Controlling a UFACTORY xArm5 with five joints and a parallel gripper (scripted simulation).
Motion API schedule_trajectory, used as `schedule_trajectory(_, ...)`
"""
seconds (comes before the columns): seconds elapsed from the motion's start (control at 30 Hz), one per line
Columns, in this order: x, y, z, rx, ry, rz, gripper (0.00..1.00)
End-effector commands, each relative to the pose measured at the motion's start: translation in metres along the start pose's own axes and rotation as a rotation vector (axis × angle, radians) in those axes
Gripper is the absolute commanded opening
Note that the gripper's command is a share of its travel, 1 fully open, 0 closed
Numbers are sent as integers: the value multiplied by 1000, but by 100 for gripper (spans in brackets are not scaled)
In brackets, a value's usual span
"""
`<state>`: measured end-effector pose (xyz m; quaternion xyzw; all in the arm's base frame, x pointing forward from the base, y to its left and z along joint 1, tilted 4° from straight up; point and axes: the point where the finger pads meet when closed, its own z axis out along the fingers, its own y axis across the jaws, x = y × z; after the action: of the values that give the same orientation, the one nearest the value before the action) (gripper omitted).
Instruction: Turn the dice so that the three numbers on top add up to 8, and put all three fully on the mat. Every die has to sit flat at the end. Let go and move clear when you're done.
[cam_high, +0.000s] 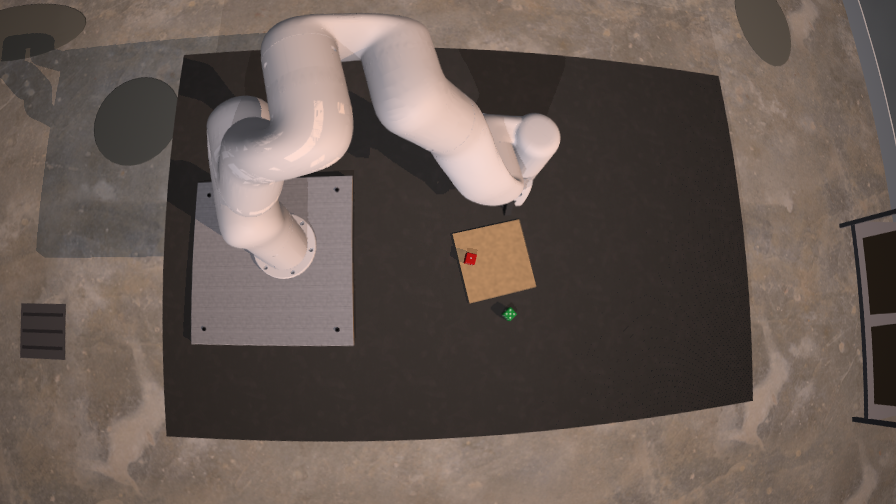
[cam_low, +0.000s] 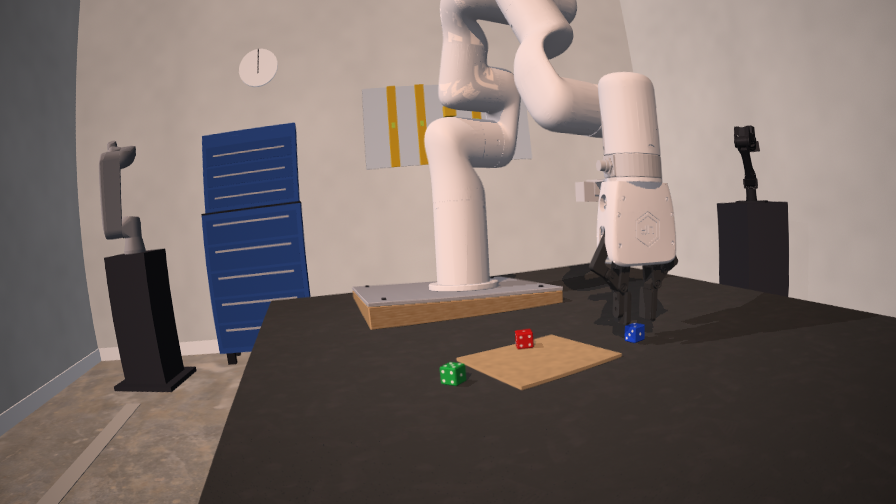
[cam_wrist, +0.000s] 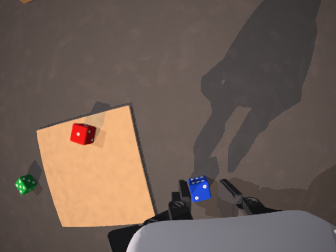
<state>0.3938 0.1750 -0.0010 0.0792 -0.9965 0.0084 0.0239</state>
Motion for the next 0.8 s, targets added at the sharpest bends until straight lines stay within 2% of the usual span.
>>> schedule_trajectory(0.0,-1,0,-1,-1,-4,0,36)
schedule_trajectory(0.37,-1,0,0,-1,-4,0,36)
schedule_trajectory(0.77,-1,1,11,-1,-4,0,36)
